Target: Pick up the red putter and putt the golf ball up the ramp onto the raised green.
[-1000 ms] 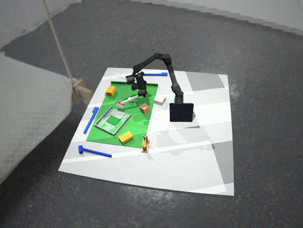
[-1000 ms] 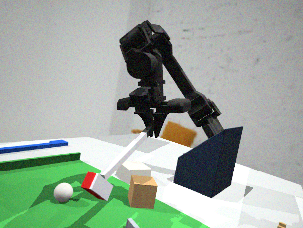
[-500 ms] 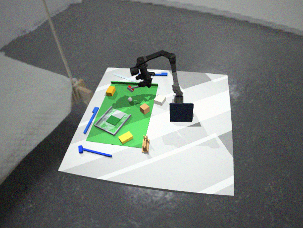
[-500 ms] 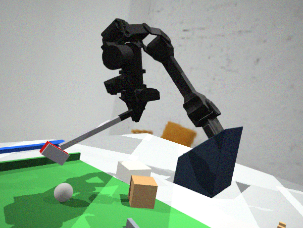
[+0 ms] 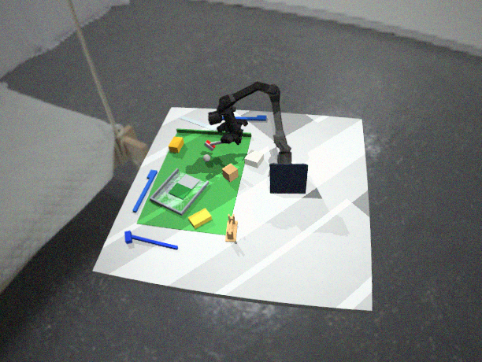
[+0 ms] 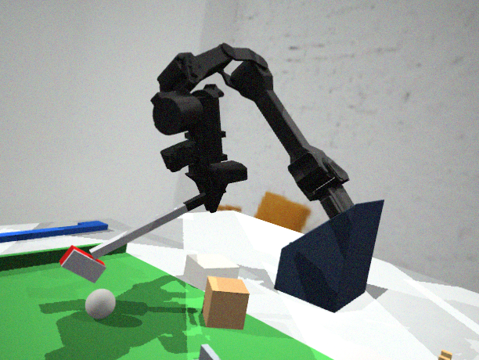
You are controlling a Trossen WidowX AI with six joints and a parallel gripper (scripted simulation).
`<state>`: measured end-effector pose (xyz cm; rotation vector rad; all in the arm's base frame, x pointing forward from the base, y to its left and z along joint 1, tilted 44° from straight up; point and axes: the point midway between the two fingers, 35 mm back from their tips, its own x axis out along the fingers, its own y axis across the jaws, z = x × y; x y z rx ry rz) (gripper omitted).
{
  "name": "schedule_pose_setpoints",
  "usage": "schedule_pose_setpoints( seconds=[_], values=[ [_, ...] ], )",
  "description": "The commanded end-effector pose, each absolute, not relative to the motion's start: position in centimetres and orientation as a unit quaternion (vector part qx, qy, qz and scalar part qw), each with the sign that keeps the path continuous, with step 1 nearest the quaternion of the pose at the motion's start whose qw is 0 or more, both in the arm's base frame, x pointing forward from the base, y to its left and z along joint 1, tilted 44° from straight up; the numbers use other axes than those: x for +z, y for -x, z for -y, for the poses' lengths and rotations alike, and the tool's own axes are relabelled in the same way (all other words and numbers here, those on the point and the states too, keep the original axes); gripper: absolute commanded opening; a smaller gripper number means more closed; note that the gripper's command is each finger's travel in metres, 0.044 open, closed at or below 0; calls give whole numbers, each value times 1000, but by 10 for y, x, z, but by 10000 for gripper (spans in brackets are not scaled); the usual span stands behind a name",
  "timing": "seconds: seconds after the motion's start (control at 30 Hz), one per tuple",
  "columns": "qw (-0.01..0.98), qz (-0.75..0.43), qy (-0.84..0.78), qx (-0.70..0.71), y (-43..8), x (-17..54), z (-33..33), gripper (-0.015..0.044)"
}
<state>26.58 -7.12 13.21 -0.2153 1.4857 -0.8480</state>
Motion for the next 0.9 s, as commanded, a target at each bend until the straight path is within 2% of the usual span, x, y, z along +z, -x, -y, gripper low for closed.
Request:
schedule_pose_setpoints(
  seconds=[0.0,0.87],
  values=[
    [653,-652,99,-372,-267,129,73,0],
    [652,-653,96,-373,-270,112,90,0]
  ],
)
